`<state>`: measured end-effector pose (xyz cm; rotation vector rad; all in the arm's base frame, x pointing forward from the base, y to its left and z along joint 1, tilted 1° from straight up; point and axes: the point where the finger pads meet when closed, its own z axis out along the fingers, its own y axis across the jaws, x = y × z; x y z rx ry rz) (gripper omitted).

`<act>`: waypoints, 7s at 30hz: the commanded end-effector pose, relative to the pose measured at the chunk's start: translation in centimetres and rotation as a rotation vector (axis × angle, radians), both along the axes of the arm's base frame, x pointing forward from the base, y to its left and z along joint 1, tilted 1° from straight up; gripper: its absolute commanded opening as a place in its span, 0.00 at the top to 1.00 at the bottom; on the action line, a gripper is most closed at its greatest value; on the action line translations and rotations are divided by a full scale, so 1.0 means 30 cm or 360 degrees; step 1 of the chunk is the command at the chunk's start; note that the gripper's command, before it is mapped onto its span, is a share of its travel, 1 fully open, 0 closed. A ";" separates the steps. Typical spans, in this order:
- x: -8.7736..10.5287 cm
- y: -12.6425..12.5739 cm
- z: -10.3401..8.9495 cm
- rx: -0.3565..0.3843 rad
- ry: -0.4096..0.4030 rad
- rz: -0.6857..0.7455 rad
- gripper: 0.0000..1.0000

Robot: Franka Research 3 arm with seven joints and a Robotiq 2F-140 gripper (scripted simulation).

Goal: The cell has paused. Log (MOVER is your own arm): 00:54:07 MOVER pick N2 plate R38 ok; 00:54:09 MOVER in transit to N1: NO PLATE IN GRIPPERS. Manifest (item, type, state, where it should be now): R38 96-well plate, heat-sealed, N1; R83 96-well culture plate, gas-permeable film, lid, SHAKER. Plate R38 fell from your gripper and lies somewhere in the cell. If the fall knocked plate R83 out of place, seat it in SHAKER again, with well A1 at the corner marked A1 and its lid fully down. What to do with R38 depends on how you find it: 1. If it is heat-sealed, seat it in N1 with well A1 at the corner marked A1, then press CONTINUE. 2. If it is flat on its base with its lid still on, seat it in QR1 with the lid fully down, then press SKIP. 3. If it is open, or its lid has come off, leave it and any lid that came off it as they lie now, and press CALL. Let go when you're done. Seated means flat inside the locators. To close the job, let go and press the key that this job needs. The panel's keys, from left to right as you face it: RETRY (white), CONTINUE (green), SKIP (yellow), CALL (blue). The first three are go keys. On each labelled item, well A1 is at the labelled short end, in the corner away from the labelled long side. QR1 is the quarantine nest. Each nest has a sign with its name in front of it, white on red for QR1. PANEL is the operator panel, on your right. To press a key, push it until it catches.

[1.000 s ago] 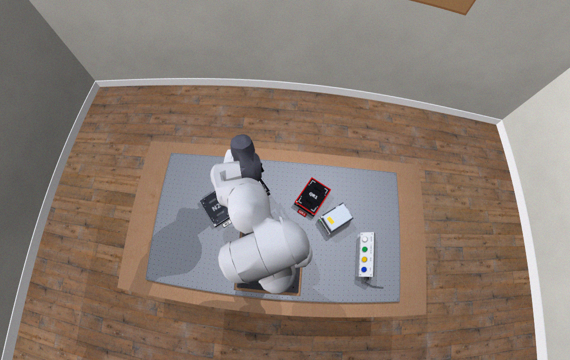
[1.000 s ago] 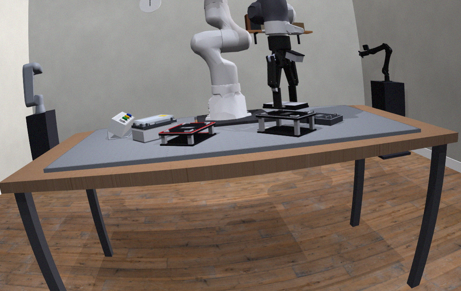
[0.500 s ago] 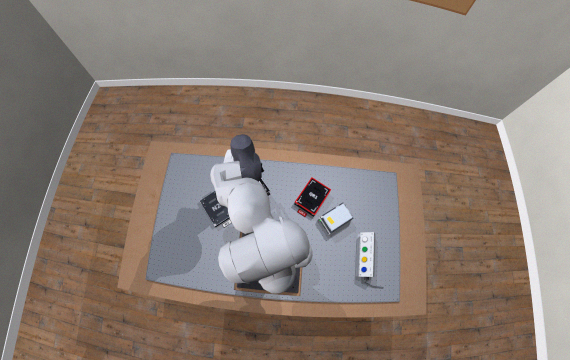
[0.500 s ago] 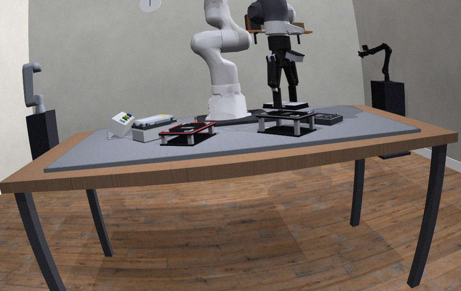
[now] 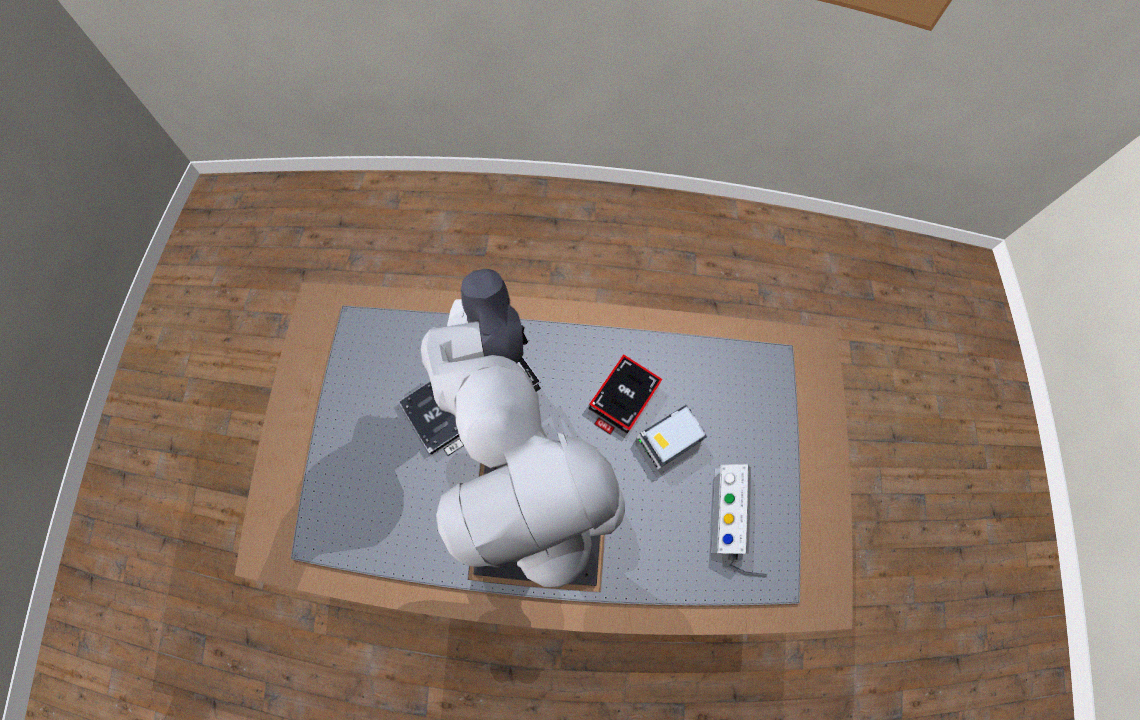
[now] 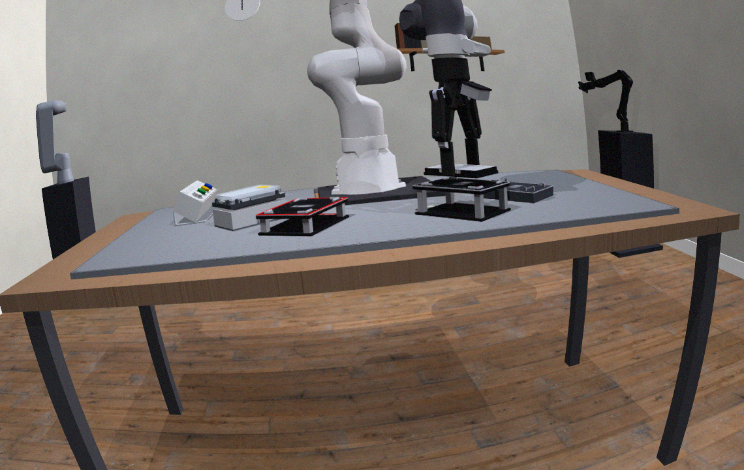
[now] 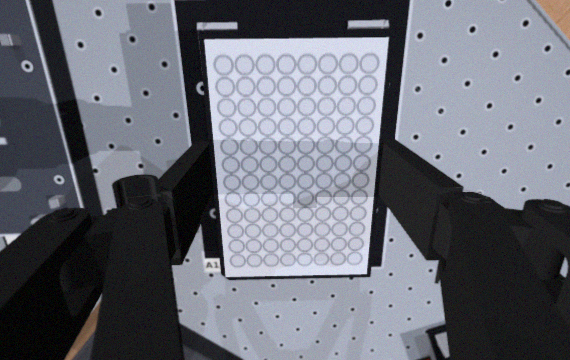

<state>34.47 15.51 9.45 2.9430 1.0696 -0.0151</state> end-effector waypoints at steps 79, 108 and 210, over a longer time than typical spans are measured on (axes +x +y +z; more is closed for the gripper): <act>-0.001 -0.001 -0.018 -0.0001 0.0001 0.0015 0.90; -0.001 -0.001 -0.046 -0.0001 0.0001 0.0016 0.90; -0.001 -0.001 -0.064 -0.0001 0.0001 0.0015 0.30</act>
